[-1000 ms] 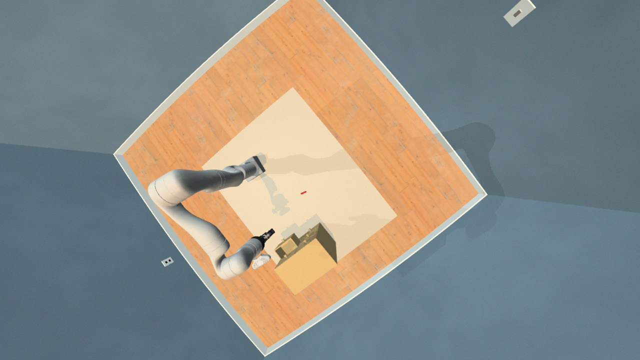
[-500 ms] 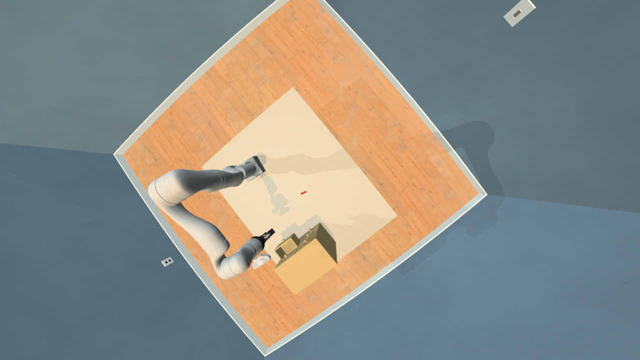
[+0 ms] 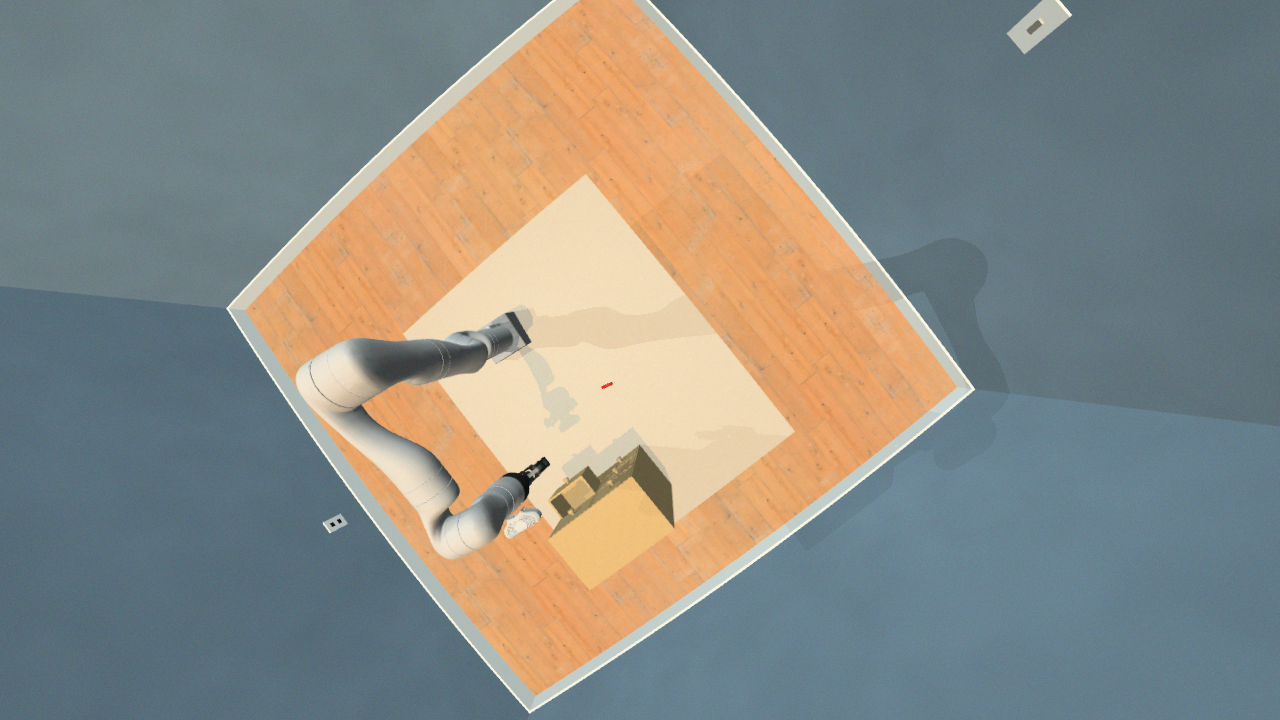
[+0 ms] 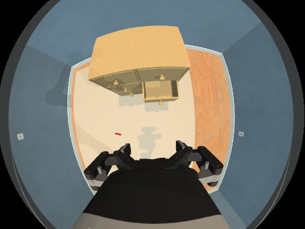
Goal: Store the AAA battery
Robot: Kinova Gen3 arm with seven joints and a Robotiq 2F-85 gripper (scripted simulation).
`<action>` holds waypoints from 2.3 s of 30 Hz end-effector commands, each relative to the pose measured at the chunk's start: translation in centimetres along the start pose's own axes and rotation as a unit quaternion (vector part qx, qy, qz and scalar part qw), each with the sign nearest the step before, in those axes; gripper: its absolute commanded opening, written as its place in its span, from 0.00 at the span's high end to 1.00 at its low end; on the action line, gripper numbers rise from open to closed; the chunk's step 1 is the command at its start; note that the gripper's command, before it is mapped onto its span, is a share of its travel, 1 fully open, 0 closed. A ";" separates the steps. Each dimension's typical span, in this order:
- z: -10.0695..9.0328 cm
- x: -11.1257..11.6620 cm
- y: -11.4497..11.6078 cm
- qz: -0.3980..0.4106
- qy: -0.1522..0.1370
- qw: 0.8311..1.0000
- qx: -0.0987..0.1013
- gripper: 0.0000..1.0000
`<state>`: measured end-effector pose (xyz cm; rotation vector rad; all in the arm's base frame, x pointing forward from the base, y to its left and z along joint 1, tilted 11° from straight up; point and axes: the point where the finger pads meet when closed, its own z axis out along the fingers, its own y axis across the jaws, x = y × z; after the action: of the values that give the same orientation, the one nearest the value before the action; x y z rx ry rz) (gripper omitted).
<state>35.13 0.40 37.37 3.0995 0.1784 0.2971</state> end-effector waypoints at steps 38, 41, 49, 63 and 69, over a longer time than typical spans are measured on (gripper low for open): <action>-0.2 0.0 -0.2 -0.001 0.001 1.000 0.002 0.00; -0.2 0.0 -0.2 -0.001 0.001 1.000 0.002 0.00; -0.2 0.0 -0.2 -0.001 0.001 1.000 0.002 0.00; 0.2 -0.1 -0.1 -0.001 0.002 1.000 0.002 0.00; 1.6 -1.5 0.6 -0.009 0.004 1.000 0.002 0.00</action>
<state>34.53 -0.14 36.23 3.0995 0.2030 0.2975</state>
